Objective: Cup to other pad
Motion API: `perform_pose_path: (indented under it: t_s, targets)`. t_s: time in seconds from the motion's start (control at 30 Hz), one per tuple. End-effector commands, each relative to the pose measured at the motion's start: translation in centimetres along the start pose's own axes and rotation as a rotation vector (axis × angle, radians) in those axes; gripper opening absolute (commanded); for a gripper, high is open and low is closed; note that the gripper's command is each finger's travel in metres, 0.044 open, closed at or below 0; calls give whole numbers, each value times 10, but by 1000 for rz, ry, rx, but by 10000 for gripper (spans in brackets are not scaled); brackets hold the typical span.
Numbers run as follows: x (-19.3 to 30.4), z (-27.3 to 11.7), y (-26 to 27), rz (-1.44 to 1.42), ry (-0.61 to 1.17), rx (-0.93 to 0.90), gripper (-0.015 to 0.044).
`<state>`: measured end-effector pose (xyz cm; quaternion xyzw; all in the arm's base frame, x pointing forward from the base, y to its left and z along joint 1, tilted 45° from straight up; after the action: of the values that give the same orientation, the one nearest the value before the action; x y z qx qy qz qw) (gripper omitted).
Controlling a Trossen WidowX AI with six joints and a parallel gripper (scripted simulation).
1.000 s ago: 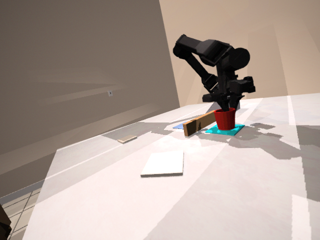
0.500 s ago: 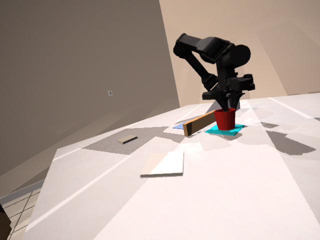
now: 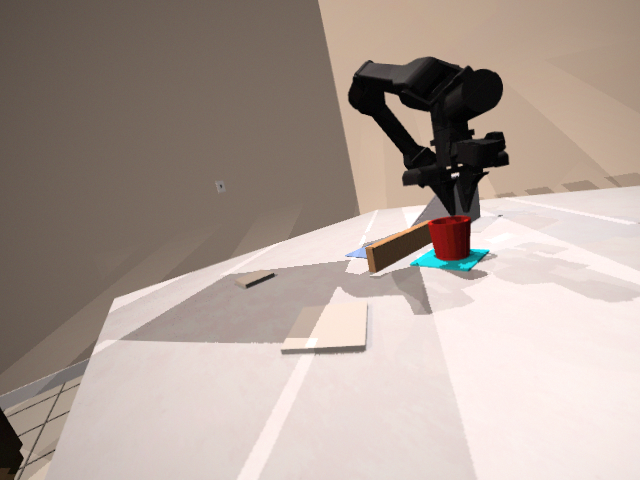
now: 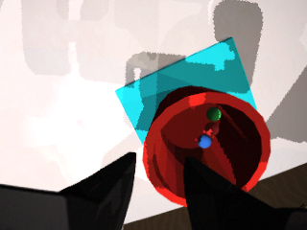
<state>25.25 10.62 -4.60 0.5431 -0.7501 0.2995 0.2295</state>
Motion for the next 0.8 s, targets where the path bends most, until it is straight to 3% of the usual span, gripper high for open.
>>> perform_pose_path:
  t_s: [0.0, 0.2, 0.6, 0.77]
  targets:
    - [0, -10, -1, 6, -7, 1, 128]
    - [2, -15, 1, 6, -7, 1, 128]
    - [1, -17, 1, 0, -3, 2, 440]
    - [1, -37, 1, 2, -5, 1, 440]
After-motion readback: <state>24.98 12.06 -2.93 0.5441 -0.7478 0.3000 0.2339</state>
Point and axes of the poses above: the point midway between the two fingers, 35 mm back from their tips, its own z axis out along the fingers, its own y axis across the jaws, x = y × z, the point moved 4 cm from there along -z, back along the fingers, and after that the axes turned 15 degrees about -z, right-handed, at the moved point
